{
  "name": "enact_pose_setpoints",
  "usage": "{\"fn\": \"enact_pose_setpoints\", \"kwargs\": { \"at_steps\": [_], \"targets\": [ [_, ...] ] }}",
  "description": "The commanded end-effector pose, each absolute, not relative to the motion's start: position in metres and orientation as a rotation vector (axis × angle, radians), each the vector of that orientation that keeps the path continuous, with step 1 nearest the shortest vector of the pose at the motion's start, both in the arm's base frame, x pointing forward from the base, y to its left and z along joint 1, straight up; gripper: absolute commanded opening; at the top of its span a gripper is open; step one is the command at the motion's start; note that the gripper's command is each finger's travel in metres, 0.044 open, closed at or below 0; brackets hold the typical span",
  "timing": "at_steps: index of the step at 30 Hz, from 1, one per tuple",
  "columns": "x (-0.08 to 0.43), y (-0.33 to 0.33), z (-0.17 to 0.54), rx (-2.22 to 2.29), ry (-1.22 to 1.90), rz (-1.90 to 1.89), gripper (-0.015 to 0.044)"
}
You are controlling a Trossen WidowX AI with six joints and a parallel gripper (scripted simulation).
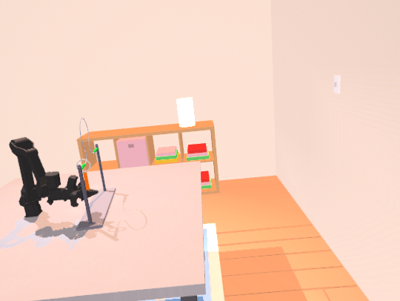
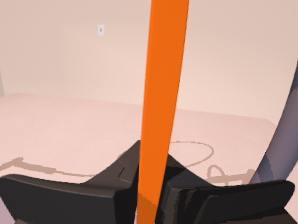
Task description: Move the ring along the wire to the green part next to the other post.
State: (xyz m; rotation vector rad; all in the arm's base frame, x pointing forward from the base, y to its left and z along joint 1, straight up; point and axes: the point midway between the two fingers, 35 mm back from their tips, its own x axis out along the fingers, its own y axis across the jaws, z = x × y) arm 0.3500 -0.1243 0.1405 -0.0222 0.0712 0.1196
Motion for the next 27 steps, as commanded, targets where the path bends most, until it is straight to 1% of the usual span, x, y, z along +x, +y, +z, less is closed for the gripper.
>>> {"fn": "enact_pose_setpoints", "kwargs": {
  "at_steps": [1, 27],
  "targets": [
    [0.35, -0.125, 0.141, -0.022, 0.07, 0.116, -0.015],
    [0.349, -0.109, 0.141, -0.018, 0.069, 0.116, -0.015]
  ]
}}
